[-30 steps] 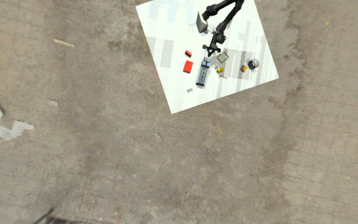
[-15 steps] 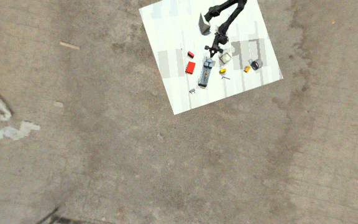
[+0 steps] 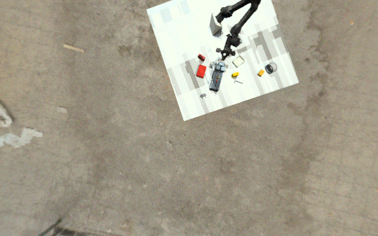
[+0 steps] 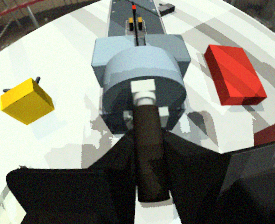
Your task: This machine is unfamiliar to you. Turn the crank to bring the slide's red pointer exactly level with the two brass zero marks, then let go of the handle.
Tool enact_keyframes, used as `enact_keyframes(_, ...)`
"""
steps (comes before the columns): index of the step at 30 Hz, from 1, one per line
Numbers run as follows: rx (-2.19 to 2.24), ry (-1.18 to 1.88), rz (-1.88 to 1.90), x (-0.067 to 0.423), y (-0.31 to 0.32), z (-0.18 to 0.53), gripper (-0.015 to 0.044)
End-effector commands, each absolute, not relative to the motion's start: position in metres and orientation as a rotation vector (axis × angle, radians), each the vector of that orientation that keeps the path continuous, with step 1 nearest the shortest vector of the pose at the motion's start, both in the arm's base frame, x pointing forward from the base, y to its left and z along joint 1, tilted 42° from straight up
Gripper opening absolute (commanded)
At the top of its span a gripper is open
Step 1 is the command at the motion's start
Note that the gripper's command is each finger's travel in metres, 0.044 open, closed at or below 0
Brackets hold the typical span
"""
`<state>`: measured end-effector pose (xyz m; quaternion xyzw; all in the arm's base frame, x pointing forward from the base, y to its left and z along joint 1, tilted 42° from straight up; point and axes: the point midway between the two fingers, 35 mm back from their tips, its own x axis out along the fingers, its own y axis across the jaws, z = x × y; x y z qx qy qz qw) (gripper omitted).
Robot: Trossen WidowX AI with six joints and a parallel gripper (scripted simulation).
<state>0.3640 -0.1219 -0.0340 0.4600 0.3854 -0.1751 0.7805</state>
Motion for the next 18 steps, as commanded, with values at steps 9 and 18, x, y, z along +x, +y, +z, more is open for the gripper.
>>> enact_keyframes(9,0.994,0.838,-0.404,0.3573,-0.1273,-0.0394,0.0000)
enact_keyframes(18,0.994,0.838,-0.404,0.3569,-0.1275,-0.0400,0.0000)
